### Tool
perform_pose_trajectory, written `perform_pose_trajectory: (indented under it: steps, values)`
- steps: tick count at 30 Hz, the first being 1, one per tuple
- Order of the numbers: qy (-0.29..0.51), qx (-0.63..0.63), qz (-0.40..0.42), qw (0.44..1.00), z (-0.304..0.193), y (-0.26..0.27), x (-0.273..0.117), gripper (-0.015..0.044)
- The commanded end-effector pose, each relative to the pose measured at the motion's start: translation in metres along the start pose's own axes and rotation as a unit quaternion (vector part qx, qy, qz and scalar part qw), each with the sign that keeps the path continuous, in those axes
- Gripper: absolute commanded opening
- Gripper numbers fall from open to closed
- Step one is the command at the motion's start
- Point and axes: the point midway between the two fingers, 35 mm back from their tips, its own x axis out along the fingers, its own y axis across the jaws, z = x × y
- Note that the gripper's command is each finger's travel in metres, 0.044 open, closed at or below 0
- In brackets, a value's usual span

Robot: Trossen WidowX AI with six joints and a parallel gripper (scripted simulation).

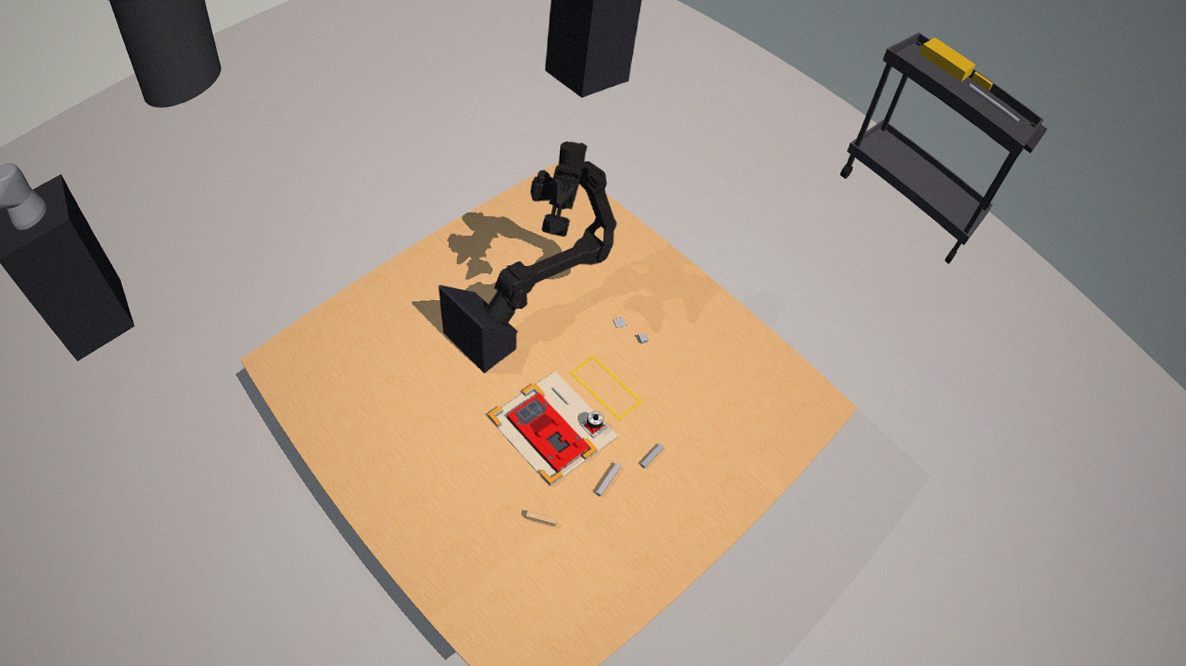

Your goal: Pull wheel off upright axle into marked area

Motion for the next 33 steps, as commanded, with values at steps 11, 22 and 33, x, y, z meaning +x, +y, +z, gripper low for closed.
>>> perform_pose_trajectory:
  steps: [11, 22, 33]
  values:
    - [0.141, -0.029, -0.172, 0.974, -0.027, -0.014, 0.078, 0.0300]
    - [0.272, -0.112, -0.377, 0.878, -0.097, -0.088, 0.164, 0.0300]
    - [0.351, -0.189, -0.529, 0.749, -0.167, -0.197, 0.201, 0.0300]
